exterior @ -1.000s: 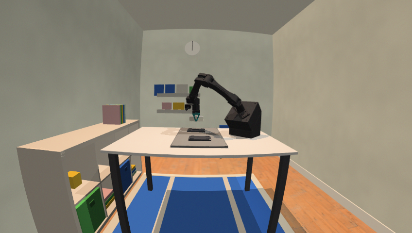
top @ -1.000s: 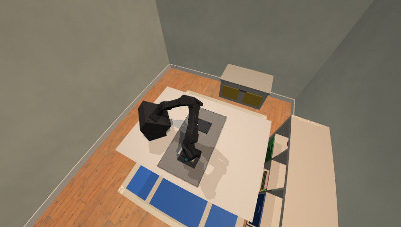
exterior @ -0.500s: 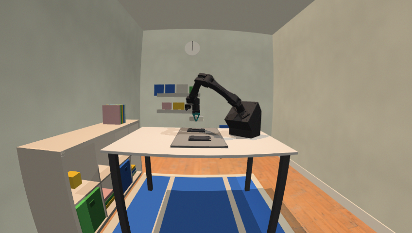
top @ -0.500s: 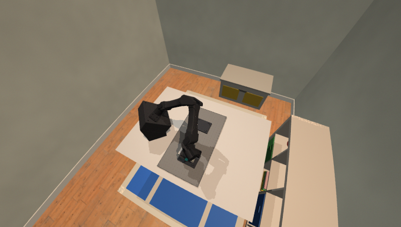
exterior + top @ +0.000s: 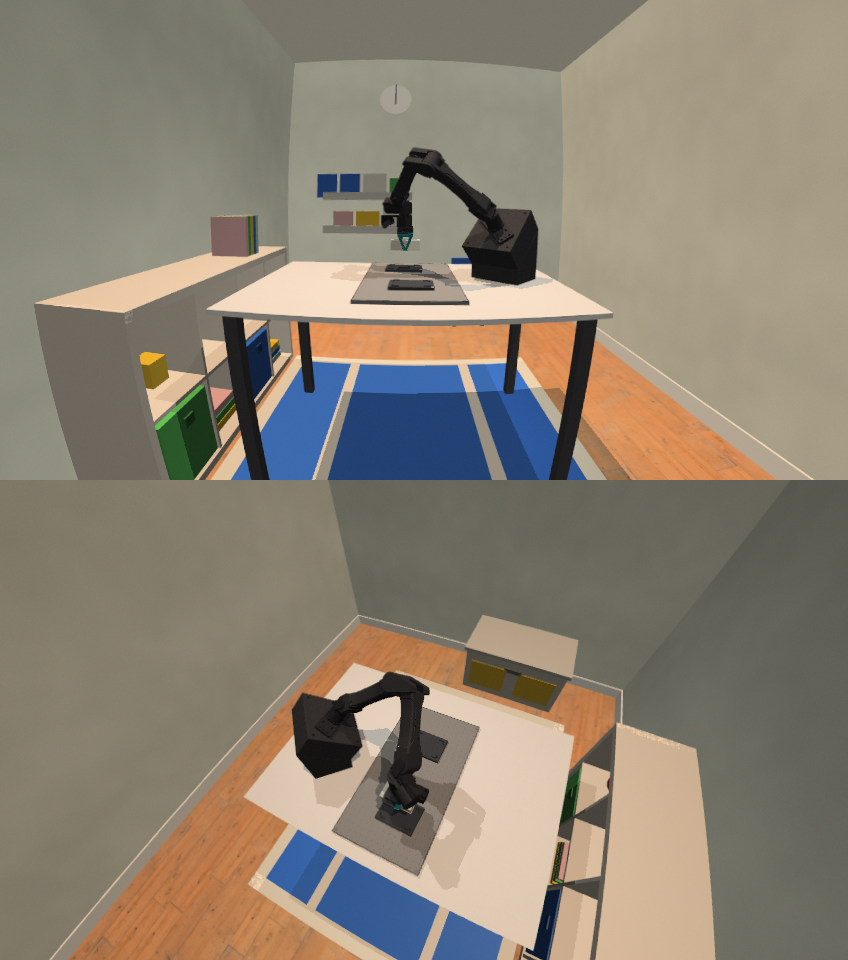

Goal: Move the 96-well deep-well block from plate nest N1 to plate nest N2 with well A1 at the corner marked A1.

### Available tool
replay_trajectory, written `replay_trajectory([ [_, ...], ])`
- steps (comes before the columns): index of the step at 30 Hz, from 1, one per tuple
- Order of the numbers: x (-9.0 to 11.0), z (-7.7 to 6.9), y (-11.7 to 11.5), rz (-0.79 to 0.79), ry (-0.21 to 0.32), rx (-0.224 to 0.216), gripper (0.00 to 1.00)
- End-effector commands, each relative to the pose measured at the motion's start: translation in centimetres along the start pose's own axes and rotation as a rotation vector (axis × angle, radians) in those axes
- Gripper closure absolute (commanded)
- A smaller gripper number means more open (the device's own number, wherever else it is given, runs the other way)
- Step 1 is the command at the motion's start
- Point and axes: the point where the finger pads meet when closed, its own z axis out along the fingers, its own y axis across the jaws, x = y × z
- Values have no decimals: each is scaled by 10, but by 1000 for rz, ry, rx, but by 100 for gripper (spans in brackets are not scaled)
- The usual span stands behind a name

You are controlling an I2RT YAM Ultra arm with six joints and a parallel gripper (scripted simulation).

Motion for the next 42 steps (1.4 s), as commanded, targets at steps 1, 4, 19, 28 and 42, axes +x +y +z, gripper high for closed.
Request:
replay_trajectory([
  [1,-4,-6,1,3,-23,18,100],
  [4,-3,-6,11,3,-23,18,100],
  [19,1,-5,54,3,-23,17,100],
  [28,4,-4,84,3,-23,17,100],
  [42,8,-4,124,3,-23,16,100],
])
